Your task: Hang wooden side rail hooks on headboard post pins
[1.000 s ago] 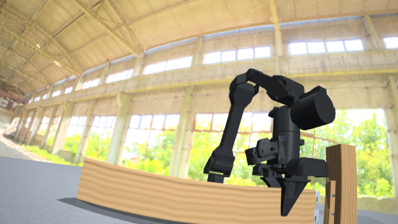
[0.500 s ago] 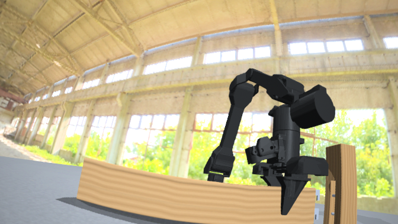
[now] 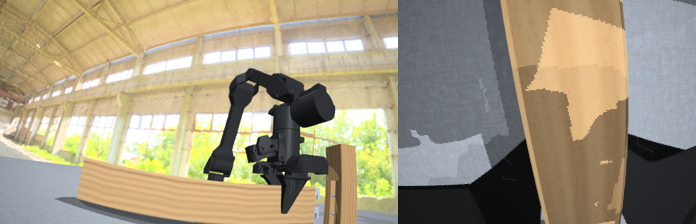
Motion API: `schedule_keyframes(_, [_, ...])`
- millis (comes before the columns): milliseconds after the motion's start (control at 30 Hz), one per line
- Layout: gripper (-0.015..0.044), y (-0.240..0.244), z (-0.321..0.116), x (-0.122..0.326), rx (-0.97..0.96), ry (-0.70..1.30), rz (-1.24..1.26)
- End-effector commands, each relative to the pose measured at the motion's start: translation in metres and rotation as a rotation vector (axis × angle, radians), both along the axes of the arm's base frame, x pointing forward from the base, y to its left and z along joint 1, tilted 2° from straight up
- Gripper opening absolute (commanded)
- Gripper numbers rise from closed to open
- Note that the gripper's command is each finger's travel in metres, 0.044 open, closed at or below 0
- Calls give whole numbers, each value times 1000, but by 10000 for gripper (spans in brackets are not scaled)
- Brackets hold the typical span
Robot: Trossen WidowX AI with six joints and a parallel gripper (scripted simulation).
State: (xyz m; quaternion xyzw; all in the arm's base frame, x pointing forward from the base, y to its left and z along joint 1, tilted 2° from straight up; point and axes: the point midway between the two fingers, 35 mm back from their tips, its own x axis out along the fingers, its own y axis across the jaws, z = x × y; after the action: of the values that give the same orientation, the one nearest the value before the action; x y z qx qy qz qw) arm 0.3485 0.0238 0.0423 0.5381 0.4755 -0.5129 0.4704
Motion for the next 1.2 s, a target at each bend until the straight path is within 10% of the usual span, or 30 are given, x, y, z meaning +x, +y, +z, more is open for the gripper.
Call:
schedule_keyframes(0, [0,0,5,2,-2,-13,-8])
schedule_keyframes(1167, [0,-1,11,2,-2,-13,-8])
